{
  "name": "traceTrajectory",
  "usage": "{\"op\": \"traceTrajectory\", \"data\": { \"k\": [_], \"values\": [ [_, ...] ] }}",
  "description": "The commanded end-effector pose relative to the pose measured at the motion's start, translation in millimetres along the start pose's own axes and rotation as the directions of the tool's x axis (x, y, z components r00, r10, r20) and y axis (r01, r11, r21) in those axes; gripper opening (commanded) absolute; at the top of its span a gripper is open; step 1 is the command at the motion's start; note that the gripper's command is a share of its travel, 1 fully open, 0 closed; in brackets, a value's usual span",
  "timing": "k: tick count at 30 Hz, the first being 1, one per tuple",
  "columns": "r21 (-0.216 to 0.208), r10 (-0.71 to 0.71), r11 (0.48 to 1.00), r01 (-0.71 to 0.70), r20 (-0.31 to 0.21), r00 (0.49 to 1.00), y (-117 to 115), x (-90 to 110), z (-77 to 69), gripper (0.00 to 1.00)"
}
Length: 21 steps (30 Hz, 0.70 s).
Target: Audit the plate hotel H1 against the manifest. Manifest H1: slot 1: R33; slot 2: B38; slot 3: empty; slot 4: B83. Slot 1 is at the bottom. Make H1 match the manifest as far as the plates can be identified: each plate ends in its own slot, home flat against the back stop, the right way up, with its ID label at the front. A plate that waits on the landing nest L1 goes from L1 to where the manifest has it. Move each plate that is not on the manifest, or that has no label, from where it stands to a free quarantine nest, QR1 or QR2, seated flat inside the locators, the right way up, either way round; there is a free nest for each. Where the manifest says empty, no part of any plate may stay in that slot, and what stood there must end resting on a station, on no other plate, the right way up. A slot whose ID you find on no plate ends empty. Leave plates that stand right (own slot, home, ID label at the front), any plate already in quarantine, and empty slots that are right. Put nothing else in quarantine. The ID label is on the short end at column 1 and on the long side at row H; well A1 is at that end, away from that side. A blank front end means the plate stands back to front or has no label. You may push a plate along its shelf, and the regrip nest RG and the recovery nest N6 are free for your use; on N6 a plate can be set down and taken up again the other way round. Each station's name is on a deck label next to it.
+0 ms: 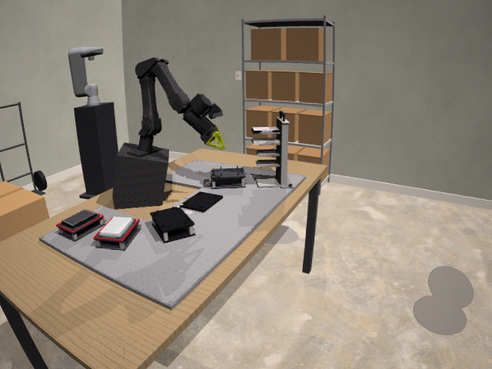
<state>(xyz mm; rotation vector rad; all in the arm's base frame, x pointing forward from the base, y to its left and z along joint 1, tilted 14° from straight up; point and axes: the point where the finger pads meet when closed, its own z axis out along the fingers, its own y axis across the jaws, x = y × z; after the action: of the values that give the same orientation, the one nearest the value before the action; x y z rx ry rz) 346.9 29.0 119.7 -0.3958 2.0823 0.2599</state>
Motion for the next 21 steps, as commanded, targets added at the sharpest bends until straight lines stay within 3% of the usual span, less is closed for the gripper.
{"op": "traceTrajectory", "data": {
  "k": [1,18,19,21],
  "values": [
    [0.026,0.016,1.0,-0.016,0.007,1.0,1,0,-2.6,1.0],
    [0.024,0.019,1.0,-0.019,0.005,1.0,50,-2,0.2,1.0],
    [0.026,0.014,1.0,-0.015,0.026,1.0,53,-13,-0.5,1.0],
    [0.024,0.02,1.0,-0.02,0.005,1.0,60,-2,0.8,1.0]
  ]
}}
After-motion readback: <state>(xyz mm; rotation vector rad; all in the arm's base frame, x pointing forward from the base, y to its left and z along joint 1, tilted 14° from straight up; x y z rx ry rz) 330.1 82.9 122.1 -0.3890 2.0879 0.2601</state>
